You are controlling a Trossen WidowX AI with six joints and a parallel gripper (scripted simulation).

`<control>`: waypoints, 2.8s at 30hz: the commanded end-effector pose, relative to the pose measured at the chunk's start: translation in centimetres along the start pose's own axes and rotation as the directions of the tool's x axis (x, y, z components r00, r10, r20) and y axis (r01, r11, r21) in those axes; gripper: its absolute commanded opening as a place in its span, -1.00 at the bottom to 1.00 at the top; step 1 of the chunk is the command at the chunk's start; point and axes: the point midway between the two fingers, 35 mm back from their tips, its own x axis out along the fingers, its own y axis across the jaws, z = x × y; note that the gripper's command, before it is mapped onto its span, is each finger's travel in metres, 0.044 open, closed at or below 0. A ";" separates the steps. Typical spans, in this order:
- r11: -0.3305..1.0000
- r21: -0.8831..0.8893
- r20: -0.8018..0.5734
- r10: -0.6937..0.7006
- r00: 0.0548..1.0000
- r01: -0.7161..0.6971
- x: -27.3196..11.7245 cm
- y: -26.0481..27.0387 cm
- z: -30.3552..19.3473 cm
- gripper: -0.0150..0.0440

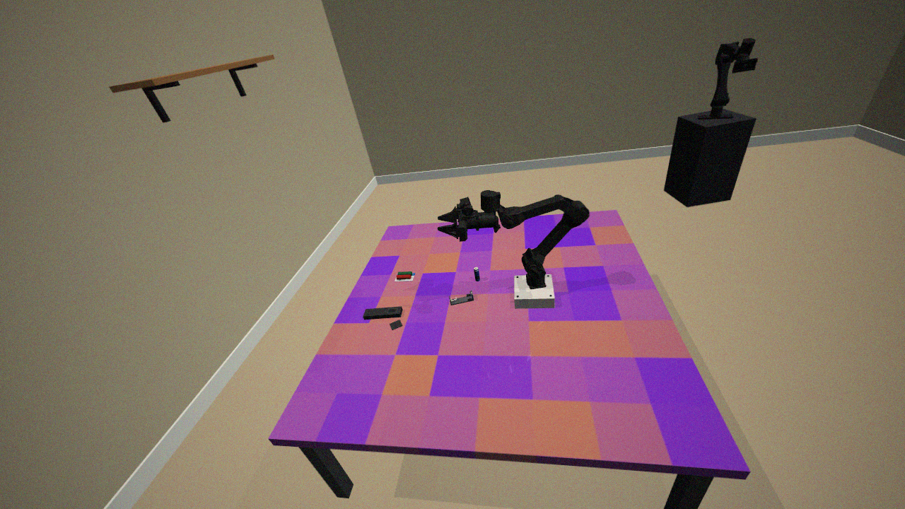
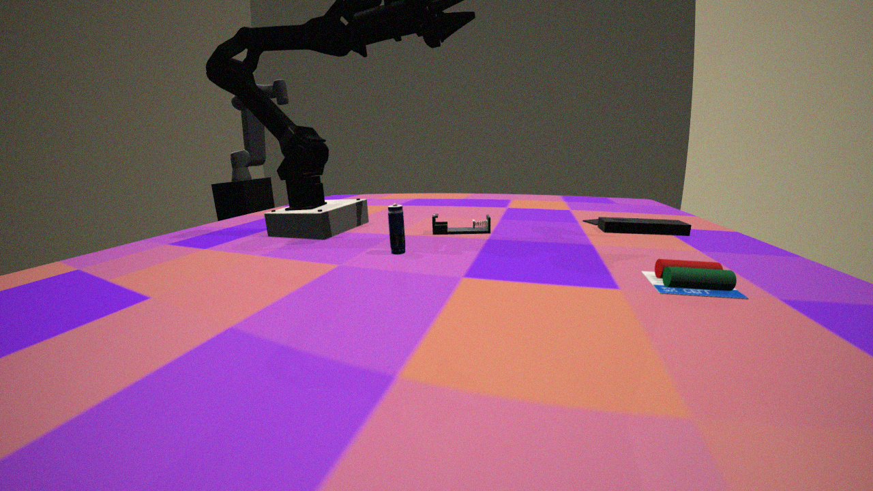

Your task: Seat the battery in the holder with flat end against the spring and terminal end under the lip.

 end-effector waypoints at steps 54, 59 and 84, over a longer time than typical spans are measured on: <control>0.572 -0.100 -0.995 -0.046 -0.090 0.814 -8.9 -13.7 -29.8 -0.49; 0.572 -0.101 -0.995 -0.047 -0.090 0.814 -9.5 -14.2 -29.7 -0.49; 0.572 -0.105 -0.994 -0.049 -0.094 0.813 -12.7 -16.2 -29.4 -0.49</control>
